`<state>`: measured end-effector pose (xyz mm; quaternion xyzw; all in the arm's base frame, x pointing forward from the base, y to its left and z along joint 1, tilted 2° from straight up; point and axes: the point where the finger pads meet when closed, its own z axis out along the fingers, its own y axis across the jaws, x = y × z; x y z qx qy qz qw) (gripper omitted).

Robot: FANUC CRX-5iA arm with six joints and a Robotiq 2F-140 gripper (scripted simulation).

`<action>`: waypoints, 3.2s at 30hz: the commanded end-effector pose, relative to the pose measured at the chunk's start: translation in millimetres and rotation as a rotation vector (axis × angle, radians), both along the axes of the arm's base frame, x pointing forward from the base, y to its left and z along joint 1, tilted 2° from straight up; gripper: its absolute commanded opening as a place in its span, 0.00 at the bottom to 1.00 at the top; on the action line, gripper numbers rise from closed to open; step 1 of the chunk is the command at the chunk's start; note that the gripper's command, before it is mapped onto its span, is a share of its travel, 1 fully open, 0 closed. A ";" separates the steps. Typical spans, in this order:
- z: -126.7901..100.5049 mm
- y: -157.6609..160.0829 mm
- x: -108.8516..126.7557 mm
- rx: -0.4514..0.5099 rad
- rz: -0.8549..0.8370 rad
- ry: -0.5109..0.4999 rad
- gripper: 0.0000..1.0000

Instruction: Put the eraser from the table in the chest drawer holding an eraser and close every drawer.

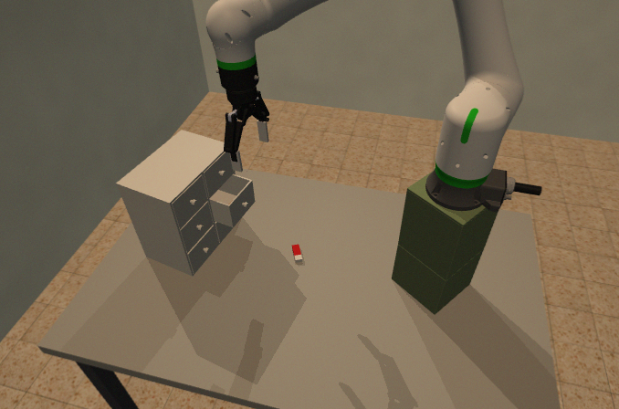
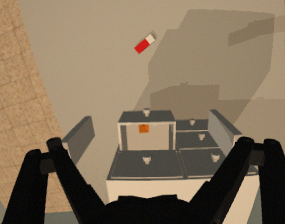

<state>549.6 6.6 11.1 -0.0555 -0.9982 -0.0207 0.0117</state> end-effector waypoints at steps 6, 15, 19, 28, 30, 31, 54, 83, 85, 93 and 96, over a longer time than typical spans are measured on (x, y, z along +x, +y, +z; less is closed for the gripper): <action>30.6 3.7 -30.2 -0.015 -0.033 -0.035 1.00; 32.4 3.9 -32.1 -0.016 -0.035 -0.037 1.00; 32.4 3.9 -32.1 -0.016 -0.035 -0.037 1.00; 32.4 3.9 -32.3 -0.016 -0.040 -0.037 1.00; 32.3 3.9 -32.5 -0.016 -0.043 -0.037 1.00; 32.3 3.9 -32.5 -0.016 -0.043 -0.037 1.00; 30.2 4.5 -38.0 -0.016 -0.151 -0.033 1.00; 22.2 6.6 -58.1 -0.017 -0.551 -0.018 1.00; 21.3 6.9 -60.4 -0.017 -0.596 -0.016 1.00; 17.5 7.9 -70.3 -0.017 -0.791 -0.009 1.00; 15.9 8.4 -74.3 -0.017 -0.871 -0.006 1.00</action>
